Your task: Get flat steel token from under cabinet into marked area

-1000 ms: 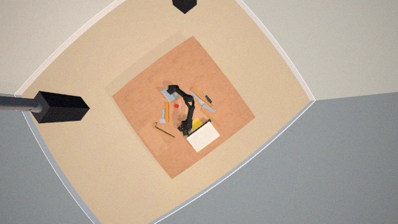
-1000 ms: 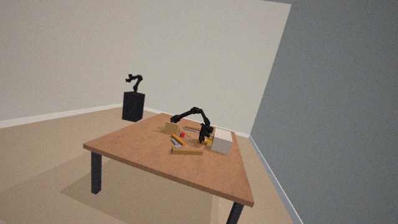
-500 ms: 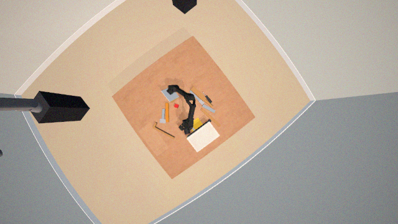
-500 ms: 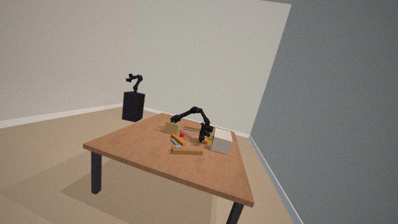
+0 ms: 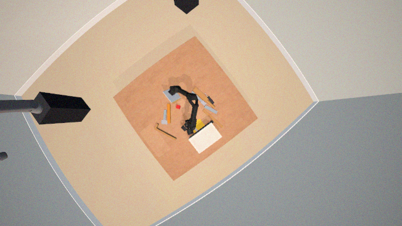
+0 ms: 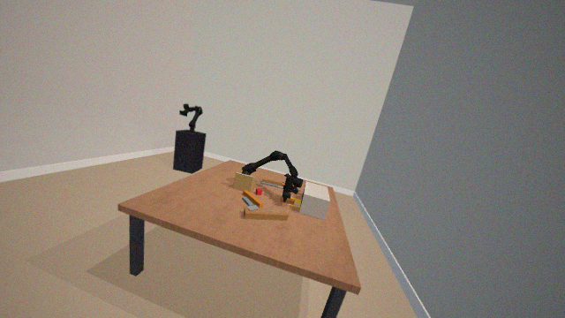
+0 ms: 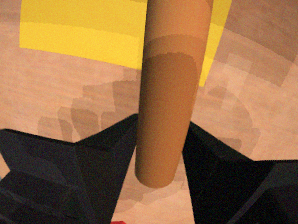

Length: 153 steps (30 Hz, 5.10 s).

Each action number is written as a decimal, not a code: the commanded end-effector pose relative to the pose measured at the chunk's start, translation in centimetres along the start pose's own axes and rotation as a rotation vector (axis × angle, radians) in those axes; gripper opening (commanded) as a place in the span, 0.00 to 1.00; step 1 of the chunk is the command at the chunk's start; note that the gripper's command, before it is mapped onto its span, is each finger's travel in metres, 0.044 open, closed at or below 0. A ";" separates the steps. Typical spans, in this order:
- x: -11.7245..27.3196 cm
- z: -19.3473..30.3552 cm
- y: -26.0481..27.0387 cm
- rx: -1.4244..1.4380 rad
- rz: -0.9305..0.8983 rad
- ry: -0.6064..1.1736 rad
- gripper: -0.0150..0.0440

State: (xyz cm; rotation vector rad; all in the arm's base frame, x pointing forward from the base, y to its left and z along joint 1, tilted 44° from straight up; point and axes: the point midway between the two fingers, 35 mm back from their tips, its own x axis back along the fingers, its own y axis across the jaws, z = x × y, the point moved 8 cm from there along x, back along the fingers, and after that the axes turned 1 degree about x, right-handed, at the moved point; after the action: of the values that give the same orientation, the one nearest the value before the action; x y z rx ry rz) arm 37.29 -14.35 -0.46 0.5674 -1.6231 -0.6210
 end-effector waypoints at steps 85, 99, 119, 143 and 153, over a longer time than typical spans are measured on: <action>-0.2 9.1 0.0 -0.003 -0.008 0.000 0.25; -0.2 10.8 0.0 -0.004 -0.008 0.001 0.25; -0.2 13.5 -0.1 -0.005 -0.007 0.002 0.25; -0.2 16.7 -0.2 -0.006 -0.006 0.003 0.25; -0.1 16.4 -0.7 0.030 -0.004 0.002 0.25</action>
State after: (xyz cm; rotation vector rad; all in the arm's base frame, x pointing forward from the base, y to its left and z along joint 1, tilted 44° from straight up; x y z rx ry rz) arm 21.02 -13.35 -2.69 0.5786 -1.6236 -0.6186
